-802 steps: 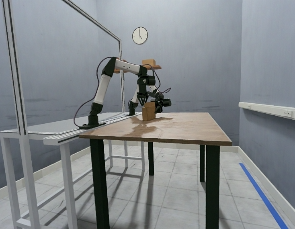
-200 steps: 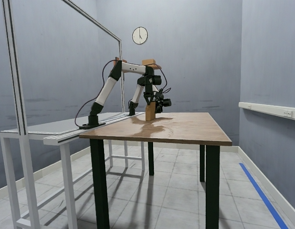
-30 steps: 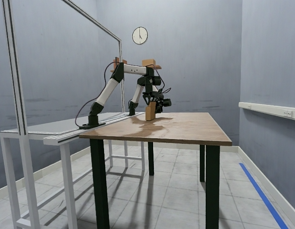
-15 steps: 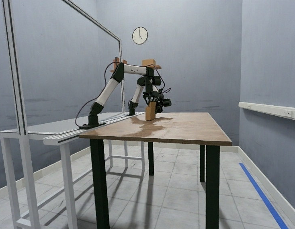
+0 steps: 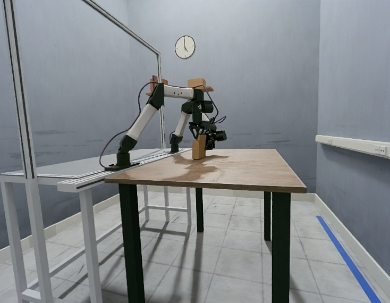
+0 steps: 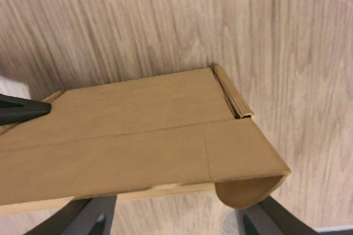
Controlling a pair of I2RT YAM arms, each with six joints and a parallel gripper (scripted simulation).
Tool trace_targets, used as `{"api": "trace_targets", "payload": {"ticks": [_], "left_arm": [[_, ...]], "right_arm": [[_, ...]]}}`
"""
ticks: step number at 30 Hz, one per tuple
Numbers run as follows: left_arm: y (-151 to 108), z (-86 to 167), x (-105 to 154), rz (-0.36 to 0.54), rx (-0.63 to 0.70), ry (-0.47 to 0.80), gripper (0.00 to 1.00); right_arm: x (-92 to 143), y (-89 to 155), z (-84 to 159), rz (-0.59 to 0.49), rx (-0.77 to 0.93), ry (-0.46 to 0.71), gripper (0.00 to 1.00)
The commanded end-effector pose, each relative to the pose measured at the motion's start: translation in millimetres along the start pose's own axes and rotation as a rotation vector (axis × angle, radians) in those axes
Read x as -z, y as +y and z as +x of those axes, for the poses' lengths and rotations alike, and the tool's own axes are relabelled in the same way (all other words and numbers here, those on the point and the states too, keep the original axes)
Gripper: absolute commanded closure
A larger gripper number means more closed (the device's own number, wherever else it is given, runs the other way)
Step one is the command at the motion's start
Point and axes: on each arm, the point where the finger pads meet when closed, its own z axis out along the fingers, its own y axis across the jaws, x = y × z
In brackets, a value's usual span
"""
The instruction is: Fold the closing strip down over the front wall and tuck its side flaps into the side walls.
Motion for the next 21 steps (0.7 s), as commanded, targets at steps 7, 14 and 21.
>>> {"api": "trace_targets", "payload": {"ticks": [7, 14, 21], "left_arm": [[-1.0, -16.3, 2.1, -0.007, -0.055, -0.010, 0.55], [-1.0, -16.3, 2.1, -0.007, -0.055, -0.010, 0.55], [-1.0, -16.3, 2.1, -0.007, -0.055, -0.010, 0.55]], "right_arm": [[-4.0, 7.5, 1.0, -0.006, 0.028, 0.009, 0.46], [-4.0, 8.1, 0.4, -0.007, 0.035, 0.008, 0.46], [-6.7, 6.3, 1.3, 0.002, 0.041, 0.014, 0.46]]}}
